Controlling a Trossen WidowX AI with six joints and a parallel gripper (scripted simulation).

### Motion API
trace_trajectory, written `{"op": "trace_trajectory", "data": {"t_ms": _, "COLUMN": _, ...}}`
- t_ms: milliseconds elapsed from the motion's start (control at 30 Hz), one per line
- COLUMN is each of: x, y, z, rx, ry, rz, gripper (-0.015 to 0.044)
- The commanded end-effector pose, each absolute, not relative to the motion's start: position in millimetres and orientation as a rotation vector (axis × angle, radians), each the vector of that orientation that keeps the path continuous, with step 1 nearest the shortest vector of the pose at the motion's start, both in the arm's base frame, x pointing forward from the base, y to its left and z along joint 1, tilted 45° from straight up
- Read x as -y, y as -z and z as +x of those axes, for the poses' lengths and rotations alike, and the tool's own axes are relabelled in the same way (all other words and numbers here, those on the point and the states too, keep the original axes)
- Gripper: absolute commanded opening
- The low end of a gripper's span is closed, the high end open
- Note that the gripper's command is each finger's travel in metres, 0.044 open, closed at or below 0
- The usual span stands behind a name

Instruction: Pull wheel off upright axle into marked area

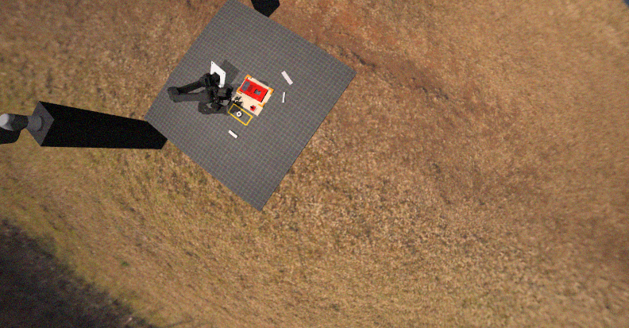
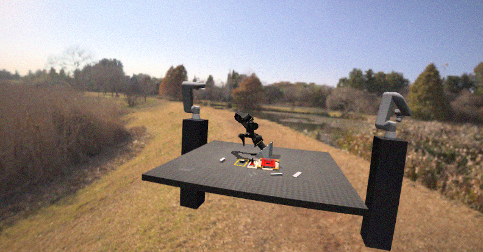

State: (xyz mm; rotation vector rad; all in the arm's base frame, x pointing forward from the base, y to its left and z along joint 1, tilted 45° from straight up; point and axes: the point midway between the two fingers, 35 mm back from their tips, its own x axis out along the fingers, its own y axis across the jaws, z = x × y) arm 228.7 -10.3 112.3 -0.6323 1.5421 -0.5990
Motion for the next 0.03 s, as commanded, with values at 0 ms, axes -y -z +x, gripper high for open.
{"op": "trace_trajectory", "data": {"t_ms": 0, "x": 10.0, "y": -112.1, "z": 227.8, "rx": -1.545, "ry": 0.6, "rz": -0.628, "gripper": 0.044}}
